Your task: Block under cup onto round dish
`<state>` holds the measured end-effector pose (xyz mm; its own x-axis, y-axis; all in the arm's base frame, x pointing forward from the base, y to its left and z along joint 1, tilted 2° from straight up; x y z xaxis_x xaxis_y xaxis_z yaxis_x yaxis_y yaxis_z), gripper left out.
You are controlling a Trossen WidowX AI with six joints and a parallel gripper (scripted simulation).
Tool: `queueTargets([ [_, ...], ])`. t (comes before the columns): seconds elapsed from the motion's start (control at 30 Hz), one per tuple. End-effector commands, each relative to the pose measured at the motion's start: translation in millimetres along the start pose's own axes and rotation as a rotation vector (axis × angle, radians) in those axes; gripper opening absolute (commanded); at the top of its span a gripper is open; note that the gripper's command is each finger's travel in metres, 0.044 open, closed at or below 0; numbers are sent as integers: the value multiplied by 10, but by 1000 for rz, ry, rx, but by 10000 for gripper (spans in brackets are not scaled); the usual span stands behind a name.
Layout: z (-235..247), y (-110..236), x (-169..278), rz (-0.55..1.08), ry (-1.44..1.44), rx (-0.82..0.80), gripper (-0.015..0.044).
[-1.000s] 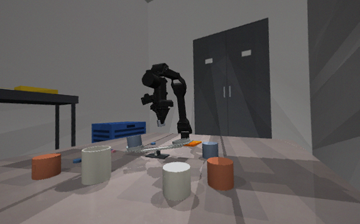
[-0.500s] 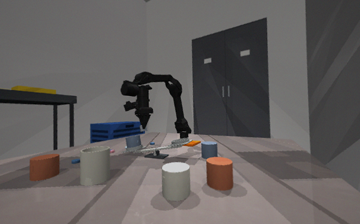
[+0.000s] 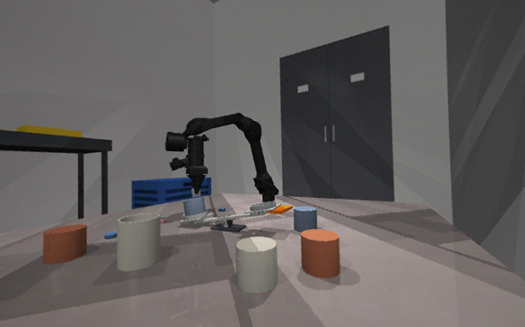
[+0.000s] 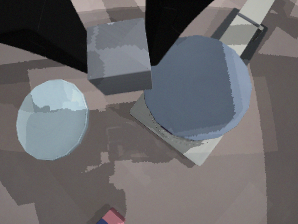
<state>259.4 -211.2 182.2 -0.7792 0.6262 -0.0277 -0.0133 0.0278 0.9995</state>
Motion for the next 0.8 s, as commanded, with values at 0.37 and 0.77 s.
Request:
queueTargets([
  [0.37, -973, -264, 220, 15, 4, 21, 0],
  [0.77, -1074, -533, 255, 17, 4, 22, 0],
])
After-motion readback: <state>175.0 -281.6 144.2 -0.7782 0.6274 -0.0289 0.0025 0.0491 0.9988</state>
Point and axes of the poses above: the point midway between the two fingers, 35 mm back from their tips, its own y axis back along the fingers, its own z axis across the jaws, x = y × z, the point moved 5 cm from there along y, back along the fingers, and after that the axes turned 11 degrees about y, right-handed, at the moved point
